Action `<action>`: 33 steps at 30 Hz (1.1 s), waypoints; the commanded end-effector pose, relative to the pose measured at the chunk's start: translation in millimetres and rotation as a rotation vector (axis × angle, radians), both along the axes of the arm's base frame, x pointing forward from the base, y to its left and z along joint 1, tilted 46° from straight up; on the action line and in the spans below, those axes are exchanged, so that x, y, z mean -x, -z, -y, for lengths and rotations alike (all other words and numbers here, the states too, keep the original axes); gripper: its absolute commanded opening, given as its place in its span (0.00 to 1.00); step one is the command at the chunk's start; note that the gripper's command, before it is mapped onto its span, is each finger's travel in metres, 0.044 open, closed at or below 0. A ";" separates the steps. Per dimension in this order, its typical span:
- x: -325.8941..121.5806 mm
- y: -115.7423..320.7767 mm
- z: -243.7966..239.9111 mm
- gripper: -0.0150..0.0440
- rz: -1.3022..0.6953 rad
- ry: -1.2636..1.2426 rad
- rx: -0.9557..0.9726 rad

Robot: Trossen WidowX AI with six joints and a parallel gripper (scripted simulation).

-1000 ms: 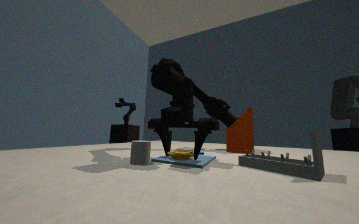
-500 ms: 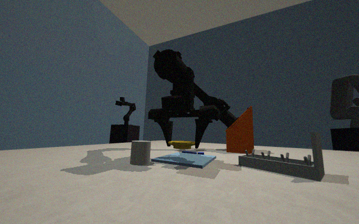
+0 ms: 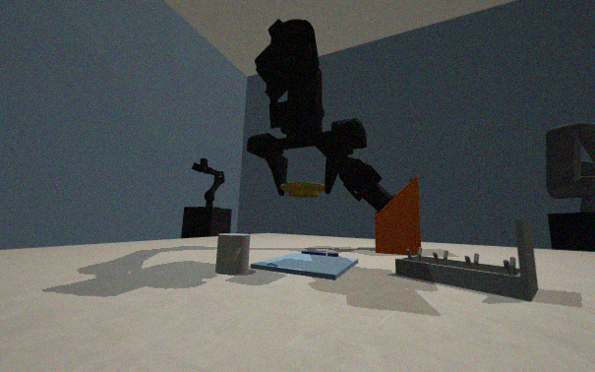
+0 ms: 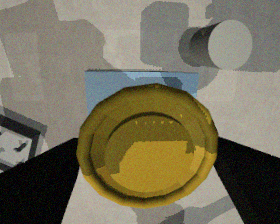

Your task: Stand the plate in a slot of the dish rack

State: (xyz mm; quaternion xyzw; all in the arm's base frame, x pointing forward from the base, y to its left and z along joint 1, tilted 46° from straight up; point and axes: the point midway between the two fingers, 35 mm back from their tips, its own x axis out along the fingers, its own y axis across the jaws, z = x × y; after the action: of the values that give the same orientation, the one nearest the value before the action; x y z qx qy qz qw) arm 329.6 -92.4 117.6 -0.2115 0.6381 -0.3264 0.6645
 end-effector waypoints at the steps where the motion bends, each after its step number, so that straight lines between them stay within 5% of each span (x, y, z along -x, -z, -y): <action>1: -1.8 -12.6 -14.1 0.25 0.003 0.003 -0.003; 15: -2.0 -45.3 -50.5 0.25 0.005 0.007 0.009; 33: 75.0 44.3 -141.8 0.25 0.291 0.299 0.016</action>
State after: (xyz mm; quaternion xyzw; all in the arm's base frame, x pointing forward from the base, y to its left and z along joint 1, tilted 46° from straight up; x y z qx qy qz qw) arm 261.0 47.6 78.5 -0.0854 0.5654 -0.4399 0.6925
